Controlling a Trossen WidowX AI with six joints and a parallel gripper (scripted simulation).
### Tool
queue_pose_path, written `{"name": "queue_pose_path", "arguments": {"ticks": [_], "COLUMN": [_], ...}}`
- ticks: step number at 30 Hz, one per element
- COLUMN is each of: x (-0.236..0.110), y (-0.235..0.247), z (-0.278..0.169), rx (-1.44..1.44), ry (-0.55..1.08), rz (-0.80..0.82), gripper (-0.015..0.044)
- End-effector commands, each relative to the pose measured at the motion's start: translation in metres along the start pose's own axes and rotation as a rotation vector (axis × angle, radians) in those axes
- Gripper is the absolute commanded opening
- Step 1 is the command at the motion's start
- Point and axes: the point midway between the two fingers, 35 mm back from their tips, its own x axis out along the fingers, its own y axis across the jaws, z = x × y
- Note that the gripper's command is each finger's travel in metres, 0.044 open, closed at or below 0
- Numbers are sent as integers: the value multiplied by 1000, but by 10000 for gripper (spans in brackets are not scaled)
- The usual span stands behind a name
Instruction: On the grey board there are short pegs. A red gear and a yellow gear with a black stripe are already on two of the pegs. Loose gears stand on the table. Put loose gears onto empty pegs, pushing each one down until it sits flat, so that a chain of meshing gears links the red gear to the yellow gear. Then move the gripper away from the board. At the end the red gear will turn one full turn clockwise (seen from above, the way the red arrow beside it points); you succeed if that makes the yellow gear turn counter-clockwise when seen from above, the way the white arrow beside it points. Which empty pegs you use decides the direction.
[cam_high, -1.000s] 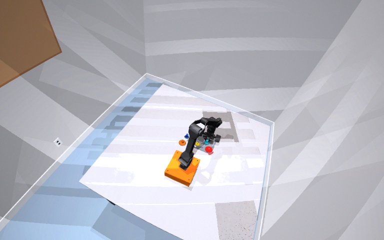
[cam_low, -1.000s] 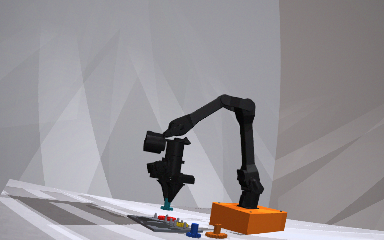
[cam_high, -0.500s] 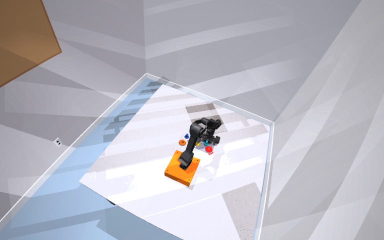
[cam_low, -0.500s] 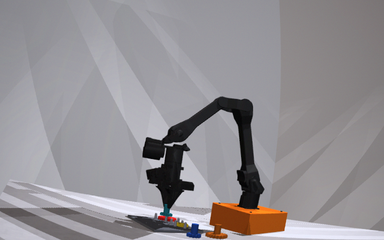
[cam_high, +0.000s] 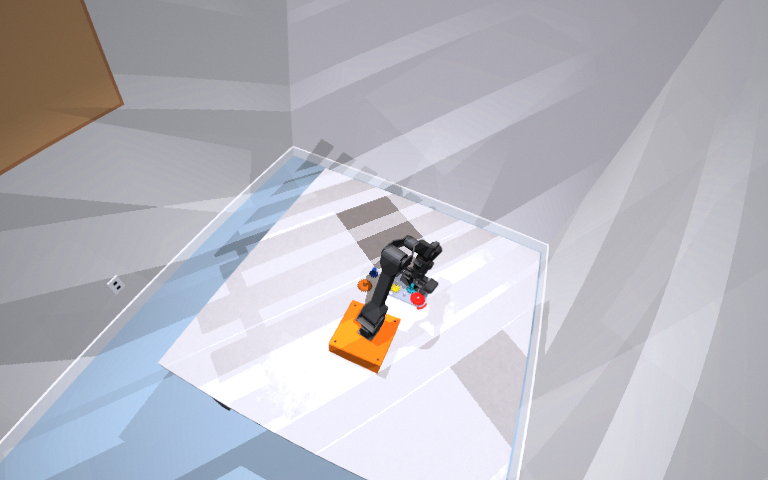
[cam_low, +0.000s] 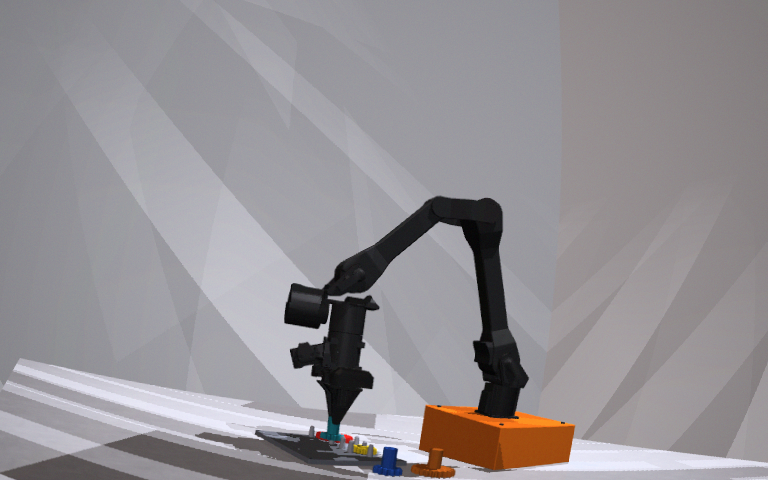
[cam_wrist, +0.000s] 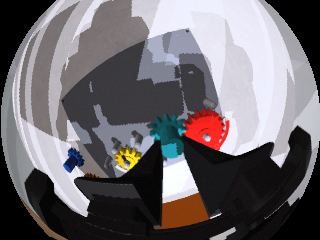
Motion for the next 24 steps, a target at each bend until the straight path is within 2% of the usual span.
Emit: {"name": "queue_pose_path", "arguments": {"ticks": [1, 19, 24], "x": [1, 4, 6], "y": [0, 0, 0], "z": [1, 0, 1], "rx": [23, -423, -453], "ry": [-1, 0, 0], "rz": [-1, -1, -1], "gripper": [0, 0, 0]}}
